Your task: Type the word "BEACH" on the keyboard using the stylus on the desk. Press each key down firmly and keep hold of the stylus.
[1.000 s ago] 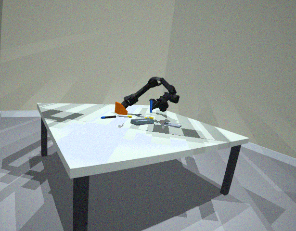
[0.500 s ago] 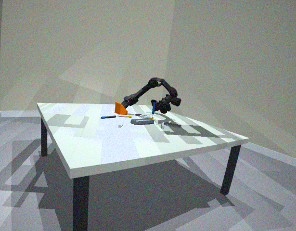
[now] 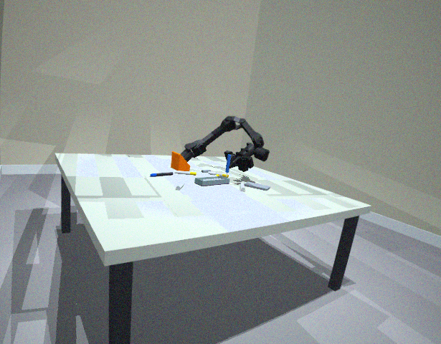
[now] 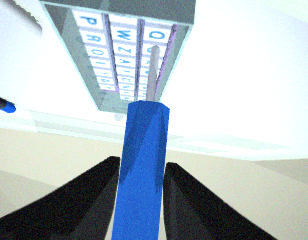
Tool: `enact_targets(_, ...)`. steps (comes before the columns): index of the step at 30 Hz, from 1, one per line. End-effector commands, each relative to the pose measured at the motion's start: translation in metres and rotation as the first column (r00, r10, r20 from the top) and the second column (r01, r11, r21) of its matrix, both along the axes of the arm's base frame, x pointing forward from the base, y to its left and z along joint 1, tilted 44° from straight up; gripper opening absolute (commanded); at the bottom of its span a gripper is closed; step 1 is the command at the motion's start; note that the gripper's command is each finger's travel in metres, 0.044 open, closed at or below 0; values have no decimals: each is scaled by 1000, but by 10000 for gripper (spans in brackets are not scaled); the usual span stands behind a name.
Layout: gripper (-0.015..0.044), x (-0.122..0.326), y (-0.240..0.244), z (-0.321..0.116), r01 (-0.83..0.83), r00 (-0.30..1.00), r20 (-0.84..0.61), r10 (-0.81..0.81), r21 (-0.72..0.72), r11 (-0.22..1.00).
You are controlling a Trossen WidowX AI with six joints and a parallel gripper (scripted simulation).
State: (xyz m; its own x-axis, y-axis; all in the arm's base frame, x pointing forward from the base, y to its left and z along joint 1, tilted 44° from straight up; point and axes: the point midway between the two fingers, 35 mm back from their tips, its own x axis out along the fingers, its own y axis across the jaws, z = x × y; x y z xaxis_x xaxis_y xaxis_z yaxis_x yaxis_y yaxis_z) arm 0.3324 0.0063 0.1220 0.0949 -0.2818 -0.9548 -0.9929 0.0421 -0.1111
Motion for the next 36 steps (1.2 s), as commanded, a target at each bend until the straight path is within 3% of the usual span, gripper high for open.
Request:
enact_targets(1,81,1,-1,0,5,1000,3,-5,-7,1000)
enact_targets(36,81,3,12,-15,5,1000,3,-5,-6,1000)
